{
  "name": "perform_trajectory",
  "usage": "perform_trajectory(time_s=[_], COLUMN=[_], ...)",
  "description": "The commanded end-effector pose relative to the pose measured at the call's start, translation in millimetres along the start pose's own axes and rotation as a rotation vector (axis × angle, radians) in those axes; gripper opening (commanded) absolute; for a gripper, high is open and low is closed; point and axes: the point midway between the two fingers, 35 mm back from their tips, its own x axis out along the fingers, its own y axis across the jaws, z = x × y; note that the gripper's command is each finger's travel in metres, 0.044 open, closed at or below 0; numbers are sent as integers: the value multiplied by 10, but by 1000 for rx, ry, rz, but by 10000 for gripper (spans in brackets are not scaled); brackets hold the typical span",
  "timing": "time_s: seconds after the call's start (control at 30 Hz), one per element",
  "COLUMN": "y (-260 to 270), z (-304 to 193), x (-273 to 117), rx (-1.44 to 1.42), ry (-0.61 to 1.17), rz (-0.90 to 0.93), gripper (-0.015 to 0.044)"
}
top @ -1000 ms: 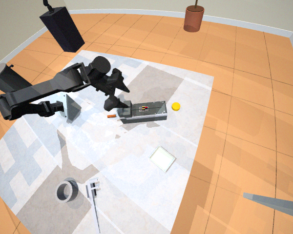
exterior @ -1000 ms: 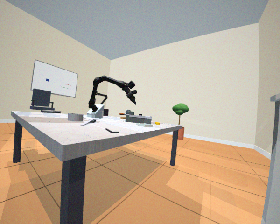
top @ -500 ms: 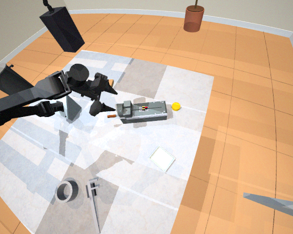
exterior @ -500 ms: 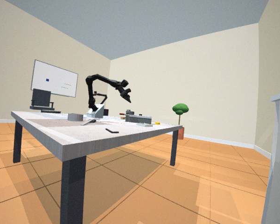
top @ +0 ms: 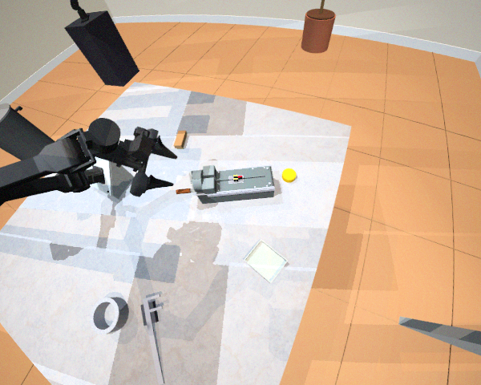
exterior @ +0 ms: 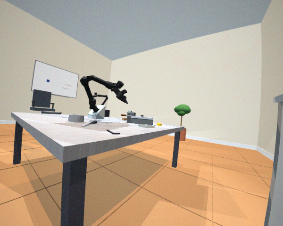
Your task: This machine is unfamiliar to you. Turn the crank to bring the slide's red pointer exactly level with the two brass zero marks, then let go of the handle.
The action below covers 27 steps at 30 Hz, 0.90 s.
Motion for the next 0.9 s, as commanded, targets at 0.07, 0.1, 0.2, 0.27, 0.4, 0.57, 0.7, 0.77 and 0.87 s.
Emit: perform_trajectory(time_s=[0.07,0.1,0.2,0.27,0.4,0.57,0.7,0.77,0.87], y=[10,10,10,9,6,2,2,2,2], z=[-156,-191,-298,-373,-531,-674,-674,-674,-681], x=[126,168,289,364,500,602,602,602,611], rx=[-4,-4,-4,-4,-5,-6,-6,-6,-6], ry=[-3,-2,-2,-2,-2,-3,-3,-3,-3], rz=[9,9,9,9,7,5,5,5,5], gripper=[440,440,440,440,440,440,440,440,440])
